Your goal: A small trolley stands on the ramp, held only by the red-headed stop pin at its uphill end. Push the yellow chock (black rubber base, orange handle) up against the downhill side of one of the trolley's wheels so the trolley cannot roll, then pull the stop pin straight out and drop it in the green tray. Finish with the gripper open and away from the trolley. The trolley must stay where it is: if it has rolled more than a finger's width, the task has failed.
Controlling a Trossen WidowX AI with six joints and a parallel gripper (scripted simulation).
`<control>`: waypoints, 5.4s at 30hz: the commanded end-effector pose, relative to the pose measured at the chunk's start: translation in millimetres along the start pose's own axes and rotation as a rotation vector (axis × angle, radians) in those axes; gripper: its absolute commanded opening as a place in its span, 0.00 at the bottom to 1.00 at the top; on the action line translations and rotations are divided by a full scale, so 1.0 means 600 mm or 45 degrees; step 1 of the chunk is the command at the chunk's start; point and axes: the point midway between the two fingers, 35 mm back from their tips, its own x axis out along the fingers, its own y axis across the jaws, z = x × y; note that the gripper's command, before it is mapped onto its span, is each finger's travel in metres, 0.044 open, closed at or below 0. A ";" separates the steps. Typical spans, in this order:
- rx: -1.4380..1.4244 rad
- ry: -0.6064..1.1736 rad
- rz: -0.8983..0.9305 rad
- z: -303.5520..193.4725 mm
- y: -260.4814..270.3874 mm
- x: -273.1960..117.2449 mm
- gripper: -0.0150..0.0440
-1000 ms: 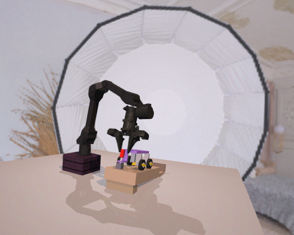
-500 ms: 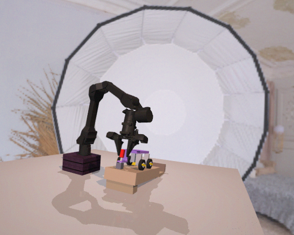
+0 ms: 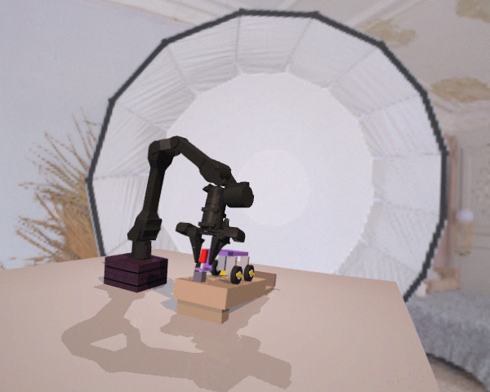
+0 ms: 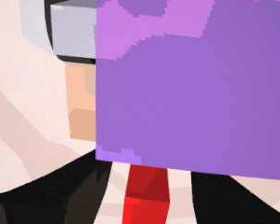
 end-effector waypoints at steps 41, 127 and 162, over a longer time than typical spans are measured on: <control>-0.007 -0.002 0.009 -0.003 0.006 -0.030 0.25; -0.009 0.001 0.013 -0.066 0.078 -0.067 0.25; -0.009 -0.006 0.016 0.031 0.132 -0.082 0.25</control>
